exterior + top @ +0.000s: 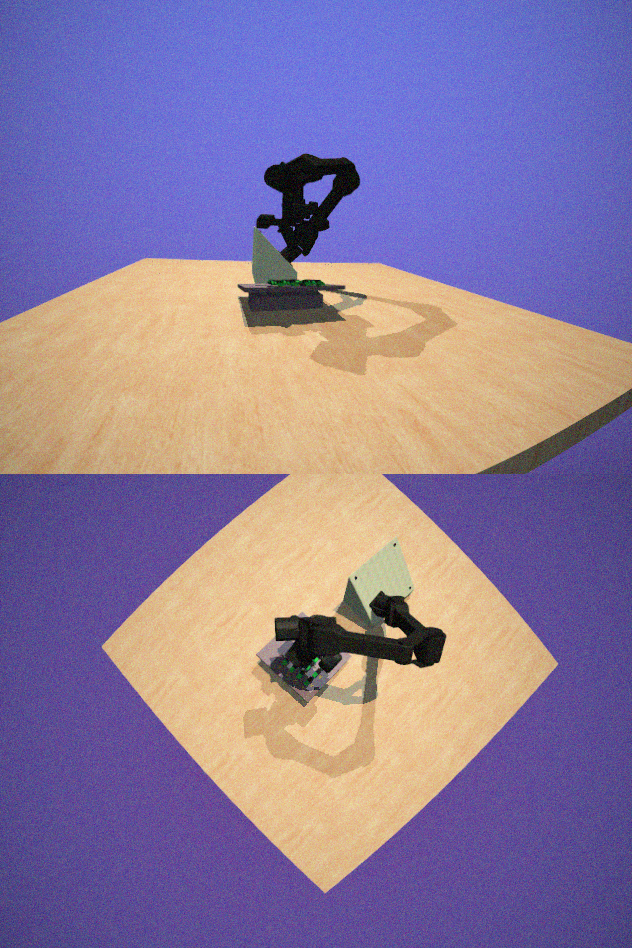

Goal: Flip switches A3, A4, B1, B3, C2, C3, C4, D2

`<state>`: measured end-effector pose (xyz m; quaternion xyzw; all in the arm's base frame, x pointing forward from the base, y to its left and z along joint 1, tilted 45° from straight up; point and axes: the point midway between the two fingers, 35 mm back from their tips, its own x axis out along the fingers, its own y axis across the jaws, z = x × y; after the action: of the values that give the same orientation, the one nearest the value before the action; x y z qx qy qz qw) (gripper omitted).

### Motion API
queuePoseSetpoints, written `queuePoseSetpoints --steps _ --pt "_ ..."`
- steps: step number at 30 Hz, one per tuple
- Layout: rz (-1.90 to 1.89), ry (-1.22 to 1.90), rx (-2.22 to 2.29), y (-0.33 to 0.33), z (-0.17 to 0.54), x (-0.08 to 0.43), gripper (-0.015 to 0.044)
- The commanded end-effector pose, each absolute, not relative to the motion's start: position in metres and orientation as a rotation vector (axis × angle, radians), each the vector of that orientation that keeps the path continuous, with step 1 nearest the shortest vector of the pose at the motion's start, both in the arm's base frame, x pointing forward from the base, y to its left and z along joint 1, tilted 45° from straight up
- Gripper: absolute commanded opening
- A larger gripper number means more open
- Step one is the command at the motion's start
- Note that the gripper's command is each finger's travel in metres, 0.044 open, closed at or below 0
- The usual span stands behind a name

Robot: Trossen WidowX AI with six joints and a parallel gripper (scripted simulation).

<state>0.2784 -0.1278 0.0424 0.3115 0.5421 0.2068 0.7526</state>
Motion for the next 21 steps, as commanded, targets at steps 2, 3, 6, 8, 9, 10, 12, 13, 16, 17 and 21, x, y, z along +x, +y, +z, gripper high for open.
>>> queuePoseSetpoints --steps 2,3,6,8,9,10,12,13,16,17,21 --pt "0.456 1.198 0.691 -0.101 0.047 0.240 0.0000" --pt "0.456 1.198 0.691 -0.100 0.047 0.238 0.0000" --pt "0.456 1.198 0.691 -0.100 0.047 0.238 0.0000" --pt "0.455 1.197 0.691 -0.099 0.046 0.239 0.0000" --pt "0.453 1.193 0.691 -0.095 0.042 0.241 0.0000" --pt "0.450 1.186 0.692 -0.089 0.035 0.244 0.0000" --pt "0.447 1.174 0.695 -0.078 0.024 0.248 0.0000" --pt "0.447 1.172 0.695 -0.077 0.023 0.249 0.0000" --pt "0.447 1.172 0.695 -0.077 0.023 0.249 0.0000" --pt "0.447 1.172 0.695 -0.077 0.023 0.249 0.0000" --pt "0.448 1.172 0.696 -0.070 0.017 0.252 0.0000"
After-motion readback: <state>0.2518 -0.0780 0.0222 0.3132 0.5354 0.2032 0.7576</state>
